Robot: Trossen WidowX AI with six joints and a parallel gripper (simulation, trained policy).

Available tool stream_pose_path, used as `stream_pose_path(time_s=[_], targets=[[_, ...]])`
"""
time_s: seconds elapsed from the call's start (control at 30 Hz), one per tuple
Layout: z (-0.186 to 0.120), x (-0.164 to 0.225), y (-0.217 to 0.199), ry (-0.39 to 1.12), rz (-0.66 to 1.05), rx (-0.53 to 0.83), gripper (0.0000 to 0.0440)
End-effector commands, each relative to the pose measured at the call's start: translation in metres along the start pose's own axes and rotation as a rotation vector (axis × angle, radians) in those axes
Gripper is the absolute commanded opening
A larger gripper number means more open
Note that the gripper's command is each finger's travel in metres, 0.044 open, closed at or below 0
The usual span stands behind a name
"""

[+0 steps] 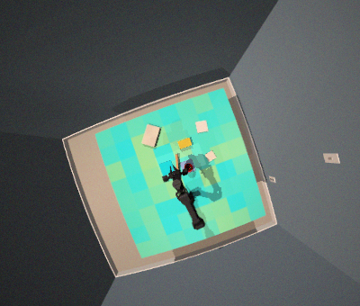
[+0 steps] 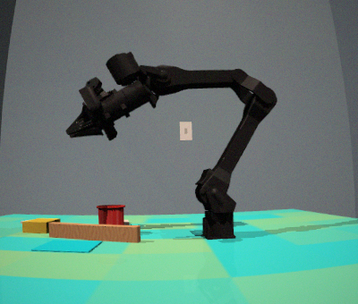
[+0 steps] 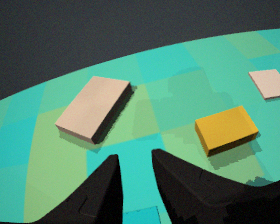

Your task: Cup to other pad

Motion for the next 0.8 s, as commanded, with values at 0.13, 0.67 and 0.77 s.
stream_pose_path(time_s=[0.13, 0.67, 0.77], targets=[[0.003, 0.003, 0.005, 0.127, 0.021, 0.004, 0.0089], [0.008, 0.016, 0.006, 0.397, 0.012, 0.04, 0.0109], [0.009, 0.018, 0.005, 0.447, 0.006, 0.049, 0.0114]])
Point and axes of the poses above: the point midway between the two fingers, 35 mm back from their tips, its own z axis out along the fingers, its own y axis across the jaws, x = y × z, the point moved 4 cm from there along -z, back along the fingers, and after that the axes turned 6 degrees about -z, right-handed, at the moved point
